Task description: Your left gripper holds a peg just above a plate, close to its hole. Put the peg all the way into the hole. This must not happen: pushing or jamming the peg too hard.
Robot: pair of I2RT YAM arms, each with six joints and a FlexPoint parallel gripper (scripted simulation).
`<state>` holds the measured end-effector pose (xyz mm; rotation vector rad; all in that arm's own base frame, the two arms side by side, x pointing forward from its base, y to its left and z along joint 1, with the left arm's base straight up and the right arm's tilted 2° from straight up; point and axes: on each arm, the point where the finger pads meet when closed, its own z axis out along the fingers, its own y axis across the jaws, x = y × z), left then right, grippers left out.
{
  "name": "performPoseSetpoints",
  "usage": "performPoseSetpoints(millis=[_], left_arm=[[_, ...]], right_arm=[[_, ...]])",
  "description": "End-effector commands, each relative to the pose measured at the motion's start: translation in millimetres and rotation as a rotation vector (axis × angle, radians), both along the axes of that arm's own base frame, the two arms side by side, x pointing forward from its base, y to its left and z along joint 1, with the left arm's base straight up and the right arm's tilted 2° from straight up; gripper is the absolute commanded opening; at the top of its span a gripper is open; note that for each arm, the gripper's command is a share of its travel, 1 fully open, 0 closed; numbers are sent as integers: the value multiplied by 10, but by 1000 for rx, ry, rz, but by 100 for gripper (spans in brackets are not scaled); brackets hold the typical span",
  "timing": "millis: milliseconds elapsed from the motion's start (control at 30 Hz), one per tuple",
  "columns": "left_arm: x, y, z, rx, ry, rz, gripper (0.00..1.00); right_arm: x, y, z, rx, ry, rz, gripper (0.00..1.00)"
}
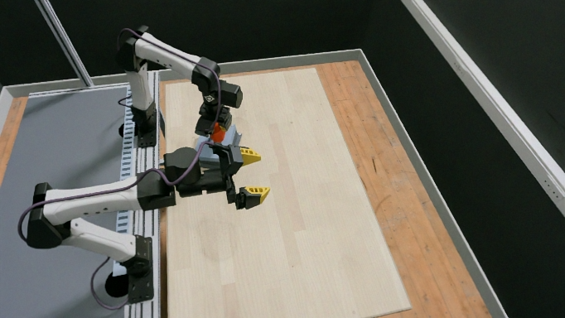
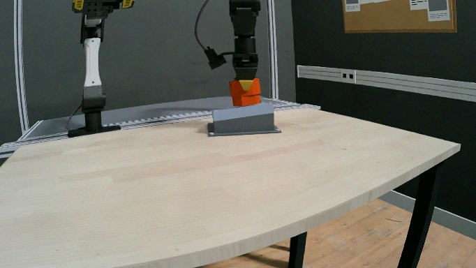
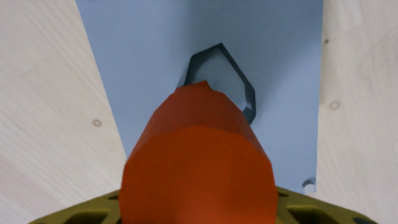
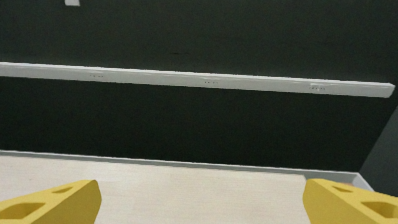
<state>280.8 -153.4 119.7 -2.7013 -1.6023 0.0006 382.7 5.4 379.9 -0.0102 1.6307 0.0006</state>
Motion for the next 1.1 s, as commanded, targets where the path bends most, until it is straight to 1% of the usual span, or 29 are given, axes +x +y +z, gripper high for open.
performPoseSetpoints(millis=[0, 533, 567, 600, 633, 700, 800, 900, 1000, 1067], left_arm=[[22, -9, 49, -10, -17, 2, 3], [22, -9, 49, -10, -17, 2, 3], [40, -16, 85, -17, -30, 2, 14], [41, -17, 87, -17, -31, 2, 3], [68, -31, 136, -28, -51, 2, 0], [84, -40, 186, -37, -68, 2, 0], [56, -26, 220, -32, -58, 2, 33], [35, -14, 359, -29, -52, 2, 34], [30, -6, 408, -15, -35, 4, 34], [10, 4, 413, -11, -27, 6, 34]], right_arm=[[-19, -16, 65, 3, -17, -5, 100], [-19, -16, 65, 3, -17, -5, 100], [-19, -16, 65, 3, -17, -5, 100], [-20, -17, 68, 3, -18, -5, 100], [-20, -17, 70, 3, -18, -5, 100], [-21, -18, 75, 3, -20, -6, 100], [-24, -4, 56, -5, -11, 3, 100], [-33, 54, -18, -35, 20, 40, 100], [-48, 135, -87, -66, 48, 92, 100], [-50, 134, -100, -65, 54, 92, 100]])
